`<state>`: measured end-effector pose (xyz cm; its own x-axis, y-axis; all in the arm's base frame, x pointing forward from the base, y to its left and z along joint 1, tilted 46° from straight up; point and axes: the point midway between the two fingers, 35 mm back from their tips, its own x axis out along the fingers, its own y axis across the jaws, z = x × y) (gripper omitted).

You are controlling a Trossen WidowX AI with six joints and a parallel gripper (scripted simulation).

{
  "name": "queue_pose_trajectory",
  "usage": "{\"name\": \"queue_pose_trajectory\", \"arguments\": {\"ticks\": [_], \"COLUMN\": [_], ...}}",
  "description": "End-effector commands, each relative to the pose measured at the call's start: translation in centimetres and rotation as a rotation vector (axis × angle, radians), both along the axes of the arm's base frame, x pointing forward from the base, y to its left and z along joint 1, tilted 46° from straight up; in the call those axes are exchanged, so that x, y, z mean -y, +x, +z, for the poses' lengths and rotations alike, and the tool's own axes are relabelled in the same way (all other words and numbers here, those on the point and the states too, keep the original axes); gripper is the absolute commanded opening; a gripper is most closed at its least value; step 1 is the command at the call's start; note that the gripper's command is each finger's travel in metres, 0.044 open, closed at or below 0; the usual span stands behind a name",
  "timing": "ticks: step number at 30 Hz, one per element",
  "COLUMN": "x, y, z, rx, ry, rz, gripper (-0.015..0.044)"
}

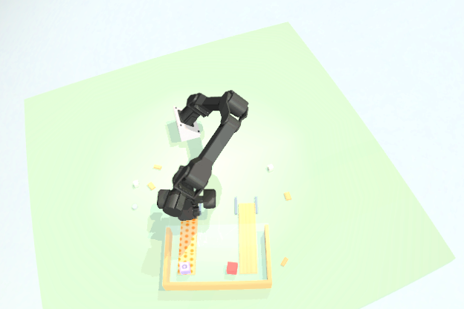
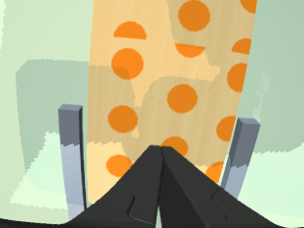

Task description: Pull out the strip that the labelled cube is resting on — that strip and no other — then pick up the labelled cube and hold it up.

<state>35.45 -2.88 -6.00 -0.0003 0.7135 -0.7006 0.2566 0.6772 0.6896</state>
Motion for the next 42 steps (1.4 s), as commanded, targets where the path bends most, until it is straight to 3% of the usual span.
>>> {"name": "queue_pose_trajectory", "arguments": {"ticks": [1, 42], "x": [-0.3, -1.4], "y": [-0.4, -6.6], "z": [0.0, 0.8], "rx": [-0.002, -0.005], "ry": [0.003, 0.003], "rz": [0.000, 0.000], "gripper": [0.0000, 0.0000]}}
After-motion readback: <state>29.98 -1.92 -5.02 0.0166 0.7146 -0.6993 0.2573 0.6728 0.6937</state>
